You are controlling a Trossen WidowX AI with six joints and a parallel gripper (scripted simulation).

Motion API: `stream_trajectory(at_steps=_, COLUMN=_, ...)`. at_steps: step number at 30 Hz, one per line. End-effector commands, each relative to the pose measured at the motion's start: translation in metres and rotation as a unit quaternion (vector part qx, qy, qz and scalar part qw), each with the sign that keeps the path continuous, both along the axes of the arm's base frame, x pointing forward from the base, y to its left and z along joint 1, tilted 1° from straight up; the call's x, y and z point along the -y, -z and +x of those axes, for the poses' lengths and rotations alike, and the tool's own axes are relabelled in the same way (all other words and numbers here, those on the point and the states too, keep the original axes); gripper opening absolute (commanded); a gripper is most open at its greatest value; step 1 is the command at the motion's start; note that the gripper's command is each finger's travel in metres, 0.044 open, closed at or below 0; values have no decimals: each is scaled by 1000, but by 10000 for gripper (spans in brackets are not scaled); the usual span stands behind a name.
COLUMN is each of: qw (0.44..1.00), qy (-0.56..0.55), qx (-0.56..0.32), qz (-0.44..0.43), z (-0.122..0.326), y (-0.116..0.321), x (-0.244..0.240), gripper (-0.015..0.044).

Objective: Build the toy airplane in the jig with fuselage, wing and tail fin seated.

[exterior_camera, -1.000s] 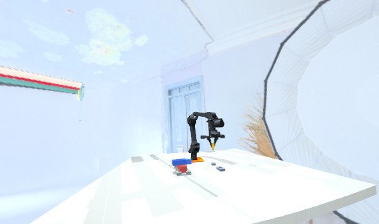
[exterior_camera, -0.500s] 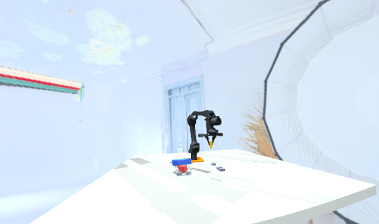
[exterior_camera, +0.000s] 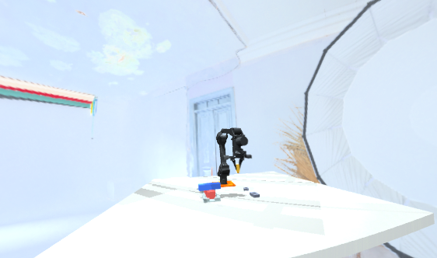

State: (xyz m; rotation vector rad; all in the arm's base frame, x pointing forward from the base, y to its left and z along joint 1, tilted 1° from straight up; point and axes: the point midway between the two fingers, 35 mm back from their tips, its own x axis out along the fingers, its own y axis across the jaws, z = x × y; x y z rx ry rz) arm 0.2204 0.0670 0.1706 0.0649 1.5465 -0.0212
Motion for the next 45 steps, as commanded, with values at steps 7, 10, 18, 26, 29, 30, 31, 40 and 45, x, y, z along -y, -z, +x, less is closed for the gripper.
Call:
stream_trajectory(at_steps=7, qw=1000, qy=-11, qx=-2, qz=-3, z=7, y=9, x=33, gripper=0)
stream_trajectory(at_steps=10, qw=1000, qy=-16, qx=-2, qz=-4, z=8, y=11, x=42, gripper=0)
stream_trajectory(at_steps=18, qw=1000, qy=-28, qx=-2, qz=-6, z=10, y=16, x=68, gripper=0)
stream_trajectory(at_steps=26, qw=999, qy=-38, qx=-2, qz=-8, z=9, y=21, x=94, gripper=0)
stream_trajectory(at_steps=29, qw=999, qy=-40, qx=-2, qz=-10, z=7, y=23, x=103, gripper=0)
stream_trajectory(at_steps=30, qw=999, qy=-41, qx=-2, qz=-11, z=7, y=23, x=106, gripper=0)
stream_trajectory(at_steps=31, qw=999, qy=-42, qx=-2, qz=-12, z=6, y=24, x=110, gripper=0)
stream_trajectory(at_steps=40, qw=998, qy=-55, qx=-3, qz=-14, z=-1, y=30, x=138, gripper=0)
stream_trajectory(at_steps=45, qw=998, qy=-64, qx=-3, qz=-13, z=-6, y=33, x=153, gripper=0)
